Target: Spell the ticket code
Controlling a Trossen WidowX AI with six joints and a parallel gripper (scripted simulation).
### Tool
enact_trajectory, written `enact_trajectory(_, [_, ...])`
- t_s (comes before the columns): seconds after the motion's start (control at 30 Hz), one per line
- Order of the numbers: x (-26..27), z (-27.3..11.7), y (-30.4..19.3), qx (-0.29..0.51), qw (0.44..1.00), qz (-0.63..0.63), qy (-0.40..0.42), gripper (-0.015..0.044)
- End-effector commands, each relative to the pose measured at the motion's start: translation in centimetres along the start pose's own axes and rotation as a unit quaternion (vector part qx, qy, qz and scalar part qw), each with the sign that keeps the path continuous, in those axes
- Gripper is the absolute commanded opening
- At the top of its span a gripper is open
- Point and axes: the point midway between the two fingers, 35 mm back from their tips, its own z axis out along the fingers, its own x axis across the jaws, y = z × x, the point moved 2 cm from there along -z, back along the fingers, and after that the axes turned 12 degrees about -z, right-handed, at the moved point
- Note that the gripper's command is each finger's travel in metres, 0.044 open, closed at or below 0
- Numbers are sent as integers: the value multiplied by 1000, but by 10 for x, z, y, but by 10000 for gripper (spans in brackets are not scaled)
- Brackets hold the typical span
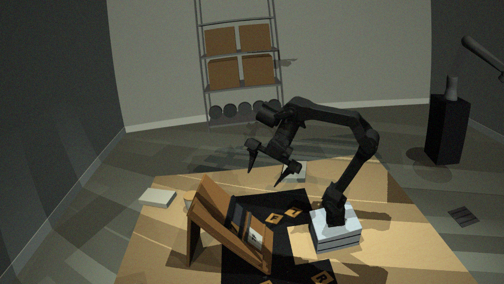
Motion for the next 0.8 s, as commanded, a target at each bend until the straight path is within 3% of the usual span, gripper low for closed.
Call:
enact_trajectory(0.0, [7,-18,8,-9,994,-101,-39,440])
enact_trajectory(0.43, [7,-18,8,-9,994,-101,-39,440])
enact_trajectory(0.47, [7,-17,7,-8,995,-93,-38,414])
enact_trajectory(0.57, [5,-5,-10,5,999,32,-20,340])
enact_trajectory(0.77, [8,26,-53,52,935,350,10,340])
